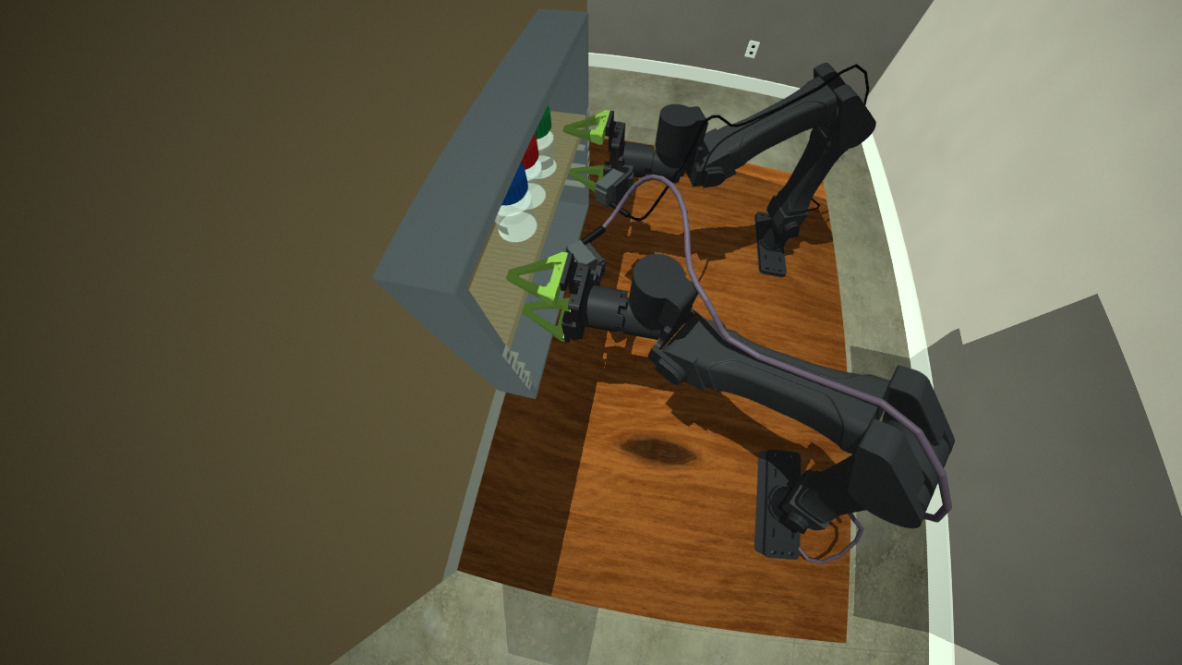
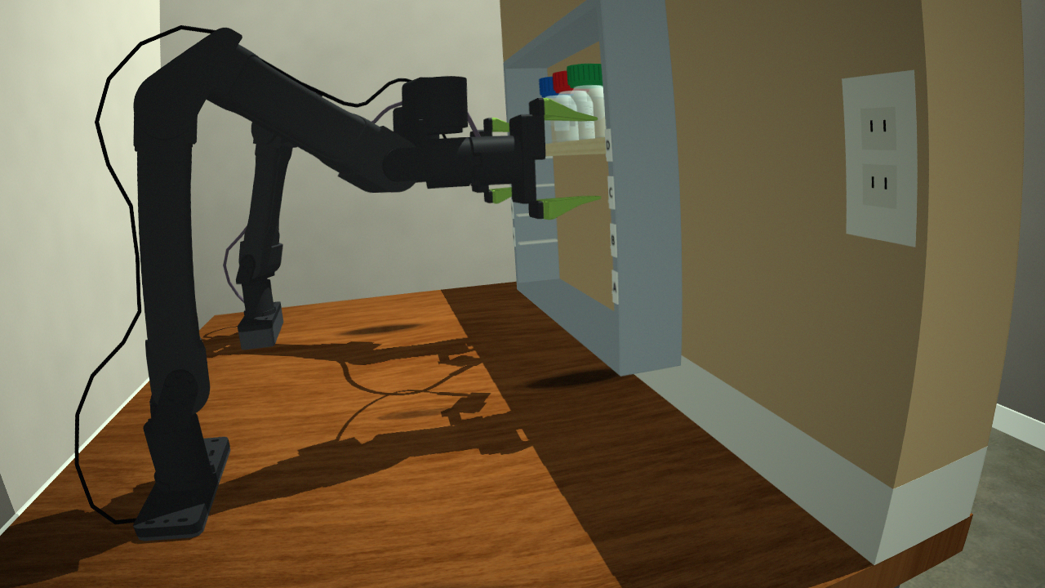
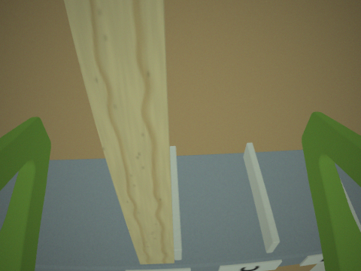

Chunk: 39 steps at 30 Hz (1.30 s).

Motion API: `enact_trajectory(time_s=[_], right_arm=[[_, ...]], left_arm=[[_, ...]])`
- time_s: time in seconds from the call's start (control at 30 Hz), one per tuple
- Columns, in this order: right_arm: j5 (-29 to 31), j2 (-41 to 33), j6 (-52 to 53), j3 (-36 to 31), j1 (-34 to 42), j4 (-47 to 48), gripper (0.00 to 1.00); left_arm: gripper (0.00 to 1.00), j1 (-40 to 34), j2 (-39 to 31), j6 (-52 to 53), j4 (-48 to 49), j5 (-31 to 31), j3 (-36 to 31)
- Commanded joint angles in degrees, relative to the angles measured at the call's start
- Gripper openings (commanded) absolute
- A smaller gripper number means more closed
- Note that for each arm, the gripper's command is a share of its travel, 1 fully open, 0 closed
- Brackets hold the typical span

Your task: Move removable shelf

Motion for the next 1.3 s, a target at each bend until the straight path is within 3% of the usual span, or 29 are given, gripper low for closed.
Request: enact_trajectory(time_s=[0.0, 0.63, 1.13, 1.27], right_arm=[[-0.8, 0.8, 0.4, 2.5, -0.6, 0.0, 1.00], [-1.9, 4.6, 0.4, 6.8, -1.7, -0.6, 1.00], [-1.9, 4.6, 0.4, 6.9, -1.7, -0.6, 0.67], [-1.9, 4.6, 0.4, 6.9, -1.7, -0.6, 0.62]], left_arm=[[1.00, 0.8, 0.8, 0.2, -0.5, 0.9, 2.6], [1.00, 2.1, 4.1, 0.2, -1.7, 2.2, 7.2], [0.67, 2.1, 4.2, 0.2, -1.8, 2.2, 7.3], [0.62, 2.1, 4.2, 0.2, -1.8, 2.2, 7.3]])
